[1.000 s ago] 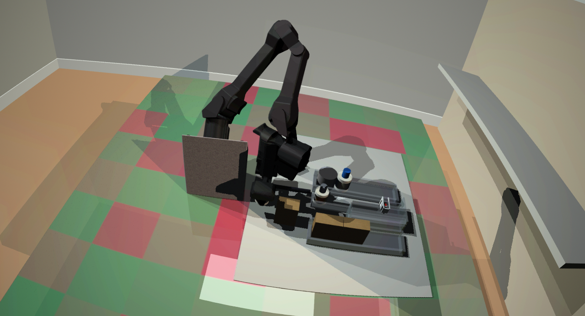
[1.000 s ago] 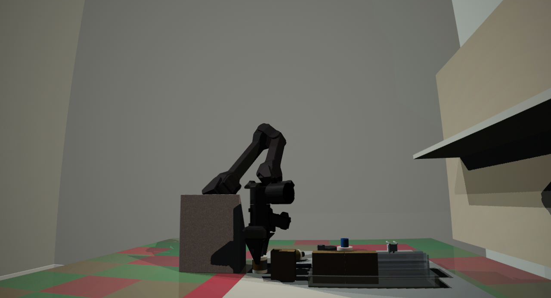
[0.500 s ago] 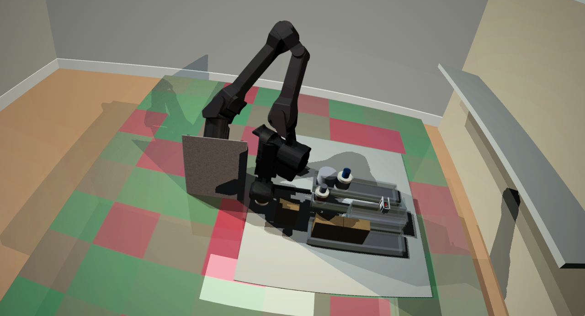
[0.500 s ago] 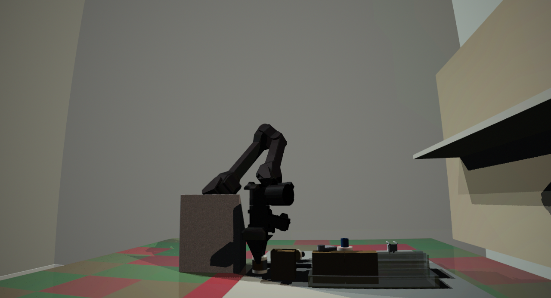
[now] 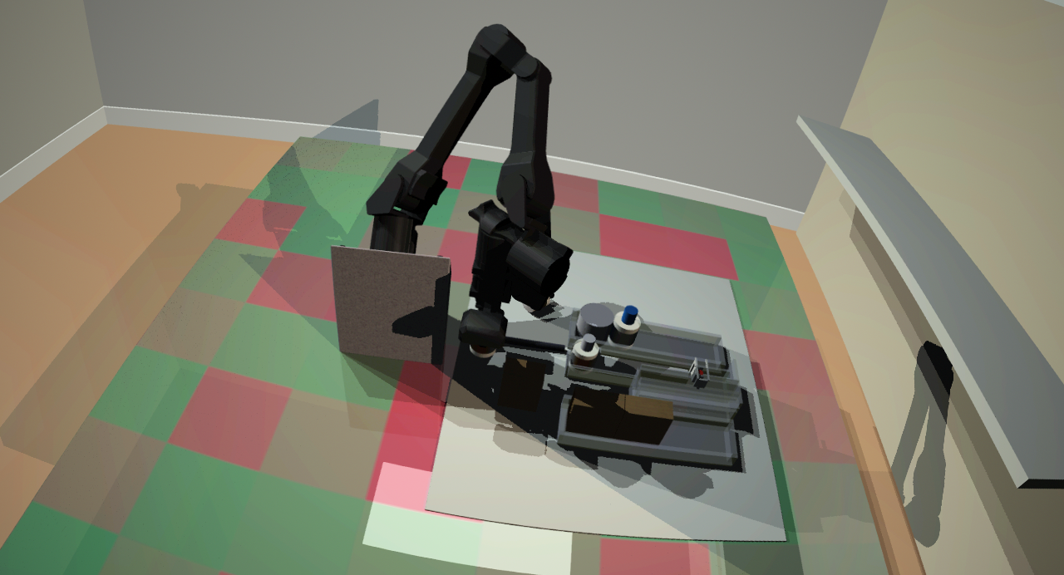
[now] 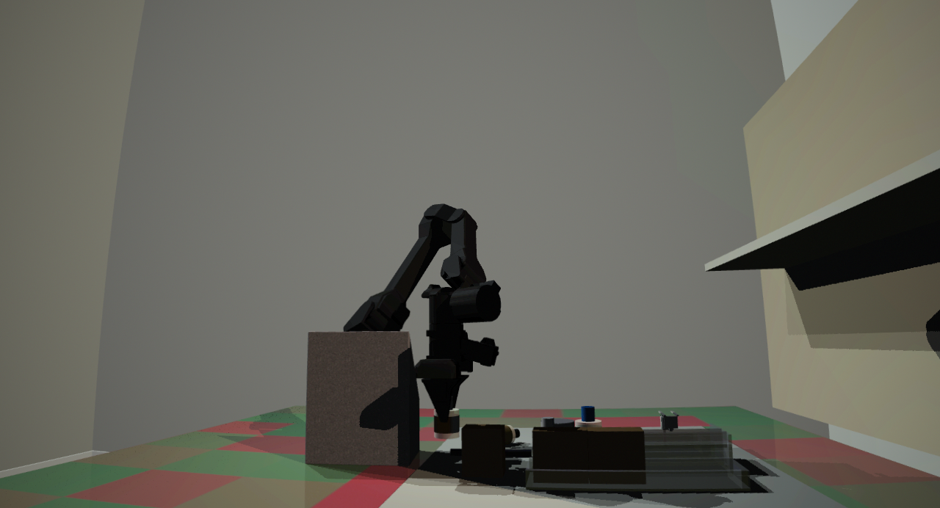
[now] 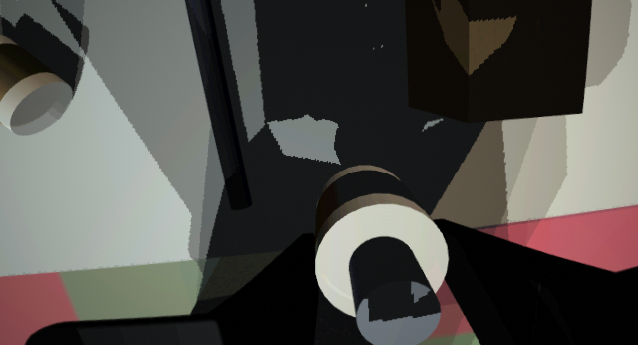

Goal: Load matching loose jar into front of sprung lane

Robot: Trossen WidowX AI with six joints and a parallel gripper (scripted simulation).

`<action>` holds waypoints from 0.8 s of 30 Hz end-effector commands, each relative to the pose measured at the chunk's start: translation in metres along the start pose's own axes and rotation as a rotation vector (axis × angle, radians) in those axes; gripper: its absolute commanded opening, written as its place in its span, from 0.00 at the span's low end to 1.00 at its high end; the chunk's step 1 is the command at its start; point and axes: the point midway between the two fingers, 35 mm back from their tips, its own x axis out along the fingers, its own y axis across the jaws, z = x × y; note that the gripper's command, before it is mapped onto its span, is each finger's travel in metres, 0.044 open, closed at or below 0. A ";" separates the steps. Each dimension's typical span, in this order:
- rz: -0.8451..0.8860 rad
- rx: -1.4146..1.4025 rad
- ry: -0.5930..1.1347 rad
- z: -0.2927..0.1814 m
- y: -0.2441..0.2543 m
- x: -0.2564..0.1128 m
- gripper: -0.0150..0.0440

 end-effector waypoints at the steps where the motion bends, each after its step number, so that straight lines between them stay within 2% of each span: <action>1: -0.005 -0.007 -0.001 0.001 0.000 -0.025 0.25; 8: 0.003 -0.009 0.002 -0.005 0.005 -0.062 0.25; 14: 0.001 -0.007 0.001 -0.002 0.005 -0.062 0.25; 24: -0.020 0.002 -0.001 0.047 0.009 -0.049 0.25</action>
